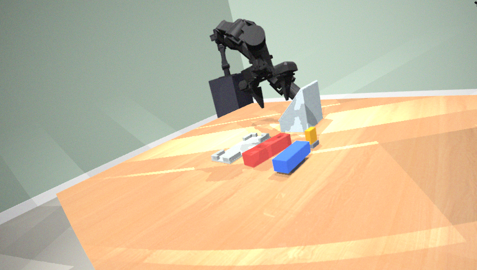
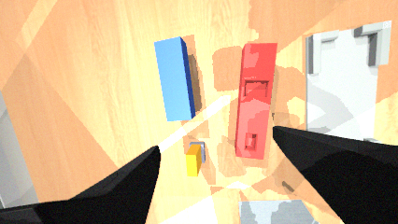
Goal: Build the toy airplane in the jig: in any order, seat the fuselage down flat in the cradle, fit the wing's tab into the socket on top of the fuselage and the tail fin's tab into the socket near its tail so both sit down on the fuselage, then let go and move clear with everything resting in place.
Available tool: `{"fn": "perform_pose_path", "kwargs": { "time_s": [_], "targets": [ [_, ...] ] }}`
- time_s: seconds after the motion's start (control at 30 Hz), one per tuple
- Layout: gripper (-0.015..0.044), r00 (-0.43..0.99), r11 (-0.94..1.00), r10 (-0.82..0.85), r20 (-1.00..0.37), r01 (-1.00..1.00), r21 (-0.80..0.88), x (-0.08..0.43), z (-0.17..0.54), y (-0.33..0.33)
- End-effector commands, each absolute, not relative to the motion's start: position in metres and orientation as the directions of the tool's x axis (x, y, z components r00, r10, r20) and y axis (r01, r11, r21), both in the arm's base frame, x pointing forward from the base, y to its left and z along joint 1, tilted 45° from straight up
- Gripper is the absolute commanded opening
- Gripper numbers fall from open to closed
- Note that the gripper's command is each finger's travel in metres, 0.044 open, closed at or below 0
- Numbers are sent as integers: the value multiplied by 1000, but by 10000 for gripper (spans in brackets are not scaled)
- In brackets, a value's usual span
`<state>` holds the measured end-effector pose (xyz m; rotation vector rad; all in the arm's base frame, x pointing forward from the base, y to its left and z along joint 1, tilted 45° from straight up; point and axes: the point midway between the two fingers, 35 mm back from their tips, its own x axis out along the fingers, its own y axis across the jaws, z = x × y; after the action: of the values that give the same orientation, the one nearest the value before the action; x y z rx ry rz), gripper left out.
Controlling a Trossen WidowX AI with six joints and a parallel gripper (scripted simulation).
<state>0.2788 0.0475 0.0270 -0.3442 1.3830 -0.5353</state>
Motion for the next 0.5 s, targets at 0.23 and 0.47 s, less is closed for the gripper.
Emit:
{"fn": "perform_pose_path", "kwargs": {
  "time_s": [0.23, 0.47],
  "targets": [
    [440, -76, 659, -696, -714, 327, -678, 279, 32, -14],
    [440, -76, 657, -698, -712, 327, -679, 275, -6, -52]
  ]
}}
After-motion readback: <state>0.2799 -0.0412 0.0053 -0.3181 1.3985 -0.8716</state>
